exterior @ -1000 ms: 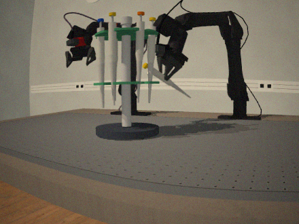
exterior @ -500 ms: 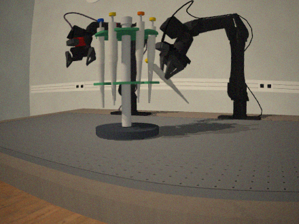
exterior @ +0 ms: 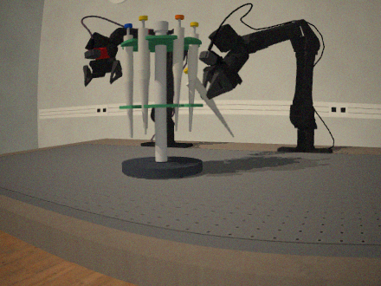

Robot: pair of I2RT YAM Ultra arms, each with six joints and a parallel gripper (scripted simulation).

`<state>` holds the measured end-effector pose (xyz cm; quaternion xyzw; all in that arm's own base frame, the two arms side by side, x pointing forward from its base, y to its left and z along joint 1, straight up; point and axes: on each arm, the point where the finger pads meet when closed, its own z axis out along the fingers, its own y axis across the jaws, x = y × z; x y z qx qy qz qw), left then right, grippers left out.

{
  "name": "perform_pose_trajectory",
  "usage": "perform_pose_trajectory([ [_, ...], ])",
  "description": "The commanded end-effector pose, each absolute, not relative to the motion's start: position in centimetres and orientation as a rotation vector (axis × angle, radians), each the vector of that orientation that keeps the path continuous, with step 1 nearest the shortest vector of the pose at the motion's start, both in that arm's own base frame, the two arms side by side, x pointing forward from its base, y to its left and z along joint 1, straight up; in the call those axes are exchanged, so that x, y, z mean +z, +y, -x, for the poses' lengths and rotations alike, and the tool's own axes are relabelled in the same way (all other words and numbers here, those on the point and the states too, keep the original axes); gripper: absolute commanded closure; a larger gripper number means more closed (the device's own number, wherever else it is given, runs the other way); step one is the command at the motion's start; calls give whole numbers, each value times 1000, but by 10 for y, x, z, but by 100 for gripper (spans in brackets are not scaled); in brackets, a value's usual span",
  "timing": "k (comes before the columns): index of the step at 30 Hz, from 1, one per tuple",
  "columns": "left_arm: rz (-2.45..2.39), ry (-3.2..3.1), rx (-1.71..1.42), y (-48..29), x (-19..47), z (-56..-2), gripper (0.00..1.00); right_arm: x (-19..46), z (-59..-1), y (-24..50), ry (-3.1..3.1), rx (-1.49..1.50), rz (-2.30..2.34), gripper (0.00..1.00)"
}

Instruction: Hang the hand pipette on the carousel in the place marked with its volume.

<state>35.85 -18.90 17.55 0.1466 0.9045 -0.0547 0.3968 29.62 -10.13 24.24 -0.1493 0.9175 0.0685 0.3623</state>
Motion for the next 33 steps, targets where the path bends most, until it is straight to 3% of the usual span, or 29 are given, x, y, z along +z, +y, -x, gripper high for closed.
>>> perform_pose_trajectory([
  [1, -332, 2049, -191, -200, 219, -375, 88, 253, -300, -103, 2321, 156, 402, 0],
  [33, -275, 1769, -229, -206, 253, -393, 88, 253, -300, -103, 2321, 156, 402, 0],
])
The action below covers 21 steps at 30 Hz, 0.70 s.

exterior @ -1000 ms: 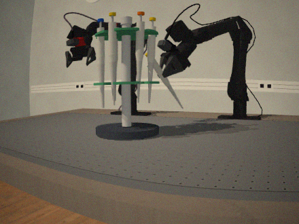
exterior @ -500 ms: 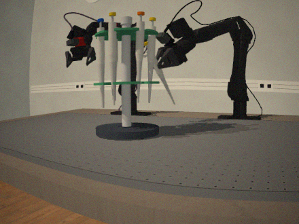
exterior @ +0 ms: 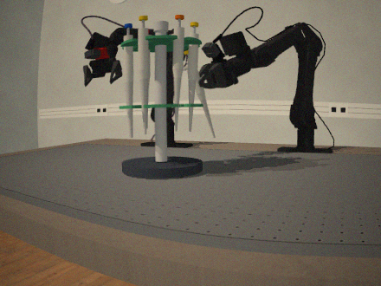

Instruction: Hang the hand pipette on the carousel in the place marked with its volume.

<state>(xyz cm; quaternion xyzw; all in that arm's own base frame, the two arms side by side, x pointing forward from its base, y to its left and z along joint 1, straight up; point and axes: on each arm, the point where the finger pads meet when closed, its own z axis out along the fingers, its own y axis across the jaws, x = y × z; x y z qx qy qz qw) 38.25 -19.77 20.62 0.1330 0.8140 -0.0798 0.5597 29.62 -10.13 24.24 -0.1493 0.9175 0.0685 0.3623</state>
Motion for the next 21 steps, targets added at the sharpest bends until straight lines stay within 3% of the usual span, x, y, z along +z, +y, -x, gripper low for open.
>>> perform_pose_trajectory([
  [1, -276, 1769, -230, -206, 253, -393, 88, 253, -300, -103, 2321, 156, 402, 0],
  [21, -257, 1646, -218, -202, 239, -400, 88, 253, -300, -103, 2321, 156, 402, 0],
])
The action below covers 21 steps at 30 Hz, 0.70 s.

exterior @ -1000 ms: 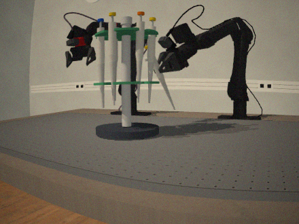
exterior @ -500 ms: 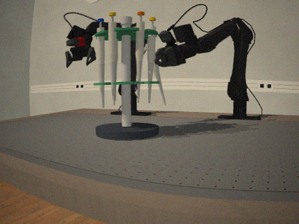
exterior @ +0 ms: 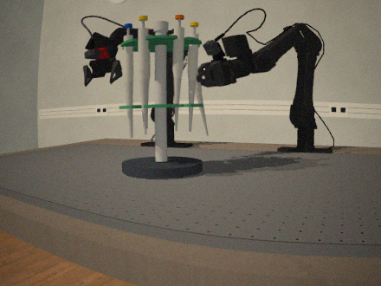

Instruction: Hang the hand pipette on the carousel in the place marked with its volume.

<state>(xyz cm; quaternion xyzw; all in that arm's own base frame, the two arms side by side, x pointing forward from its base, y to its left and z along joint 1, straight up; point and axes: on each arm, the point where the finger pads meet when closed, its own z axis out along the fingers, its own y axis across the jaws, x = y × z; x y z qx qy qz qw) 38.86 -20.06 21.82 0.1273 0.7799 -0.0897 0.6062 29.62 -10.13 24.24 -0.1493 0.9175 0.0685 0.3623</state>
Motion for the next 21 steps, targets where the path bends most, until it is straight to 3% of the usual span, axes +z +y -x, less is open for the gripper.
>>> perform_pose_trajectory([
  [1, -250, 1610, -221, -201, 242, -402, 88, 253, -300, -103, 2321, 156, 402, 0],
  [21, -226, 1513, -251, -204, 272, -405, 88, 253, -300, -103, 2321, 156, 402, 0],
])
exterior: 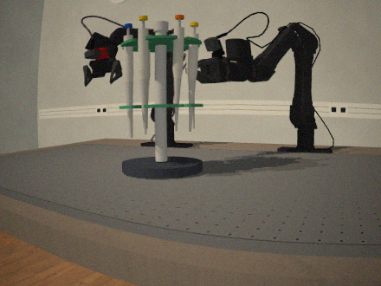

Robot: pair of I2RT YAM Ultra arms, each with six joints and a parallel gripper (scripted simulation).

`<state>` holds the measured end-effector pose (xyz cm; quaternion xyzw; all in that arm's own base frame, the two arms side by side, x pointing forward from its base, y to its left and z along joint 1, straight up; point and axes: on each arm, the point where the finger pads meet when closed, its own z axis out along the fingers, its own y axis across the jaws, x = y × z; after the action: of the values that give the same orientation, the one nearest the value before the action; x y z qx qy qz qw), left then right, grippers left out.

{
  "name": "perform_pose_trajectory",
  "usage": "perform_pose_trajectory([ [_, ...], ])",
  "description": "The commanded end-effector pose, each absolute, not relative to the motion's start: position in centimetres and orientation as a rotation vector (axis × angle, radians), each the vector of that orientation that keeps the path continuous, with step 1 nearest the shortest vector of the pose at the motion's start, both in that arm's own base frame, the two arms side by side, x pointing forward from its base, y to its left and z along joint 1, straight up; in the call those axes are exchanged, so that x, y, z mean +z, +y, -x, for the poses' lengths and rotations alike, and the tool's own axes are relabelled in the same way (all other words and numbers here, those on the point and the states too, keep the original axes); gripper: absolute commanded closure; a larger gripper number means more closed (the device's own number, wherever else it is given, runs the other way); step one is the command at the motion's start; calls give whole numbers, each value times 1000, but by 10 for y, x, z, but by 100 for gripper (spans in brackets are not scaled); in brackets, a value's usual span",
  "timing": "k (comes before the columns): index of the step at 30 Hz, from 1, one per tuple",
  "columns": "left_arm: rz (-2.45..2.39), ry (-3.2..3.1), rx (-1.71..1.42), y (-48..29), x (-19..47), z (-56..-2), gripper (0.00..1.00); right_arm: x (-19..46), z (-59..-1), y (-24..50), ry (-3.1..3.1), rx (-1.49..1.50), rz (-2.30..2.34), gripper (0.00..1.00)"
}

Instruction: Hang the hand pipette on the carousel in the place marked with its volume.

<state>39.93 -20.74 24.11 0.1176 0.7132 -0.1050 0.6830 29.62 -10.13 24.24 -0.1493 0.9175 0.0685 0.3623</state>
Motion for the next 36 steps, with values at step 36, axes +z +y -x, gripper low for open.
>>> perform_pose_trajectory([
  [36, -209, 1463, -269, -202, 294, -402, 88, 253, -300, -103, 2321, 156, 402, 0],
])
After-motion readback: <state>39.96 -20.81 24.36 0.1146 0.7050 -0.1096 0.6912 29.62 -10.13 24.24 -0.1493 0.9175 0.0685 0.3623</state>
